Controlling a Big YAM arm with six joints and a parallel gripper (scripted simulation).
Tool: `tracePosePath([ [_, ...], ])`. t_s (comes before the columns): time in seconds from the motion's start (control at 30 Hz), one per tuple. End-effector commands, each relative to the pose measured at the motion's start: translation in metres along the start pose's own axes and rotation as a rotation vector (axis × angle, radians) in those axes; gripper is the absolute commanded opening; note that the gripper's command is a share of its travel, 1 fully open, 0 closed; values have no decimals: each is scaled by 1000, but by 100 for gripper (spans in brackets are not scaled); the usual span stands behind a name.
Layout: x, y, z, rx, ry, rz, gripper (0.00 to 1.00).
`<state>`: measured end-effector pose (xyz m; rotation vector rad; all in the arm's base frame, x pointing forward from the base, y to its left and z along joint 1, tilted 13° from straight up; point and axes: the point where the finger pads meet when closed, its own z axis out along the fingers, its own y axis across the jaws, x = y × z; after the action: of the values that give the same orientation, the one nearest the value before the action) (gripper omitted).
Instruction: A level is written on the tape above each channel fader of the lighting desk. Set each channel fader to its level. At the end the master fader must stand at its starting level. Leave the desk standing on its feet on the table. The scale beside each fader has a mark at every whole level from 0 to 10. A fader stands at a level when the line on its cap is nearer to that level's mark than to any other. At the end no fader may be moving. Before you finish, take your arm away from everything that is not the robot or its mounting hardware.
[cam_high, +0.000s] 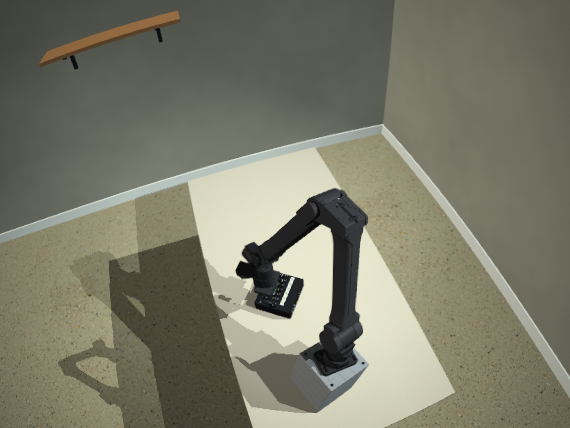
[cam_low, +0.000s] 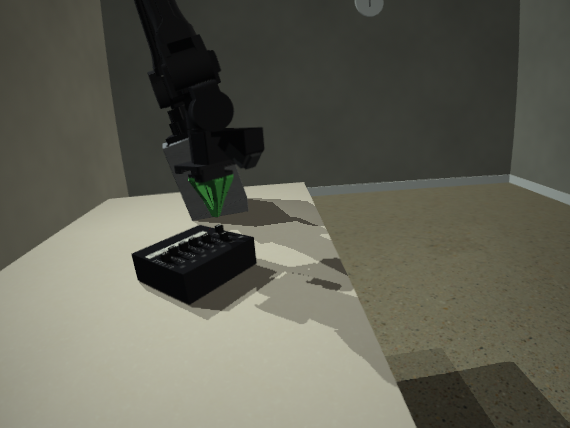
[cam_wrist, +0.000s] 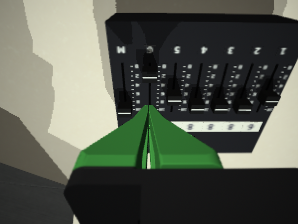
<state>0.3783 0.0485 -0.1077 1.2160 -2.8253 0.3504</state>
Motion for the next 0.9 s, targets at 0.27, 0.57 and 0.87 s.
tracePosePath([
  [0.27,-6,-3,-18,14,-20,12,0],
  [0.57,-7,-3,-20,16,-22,10,100],
  [0.87,-18,-9,-42,27,-42,11,100],
])
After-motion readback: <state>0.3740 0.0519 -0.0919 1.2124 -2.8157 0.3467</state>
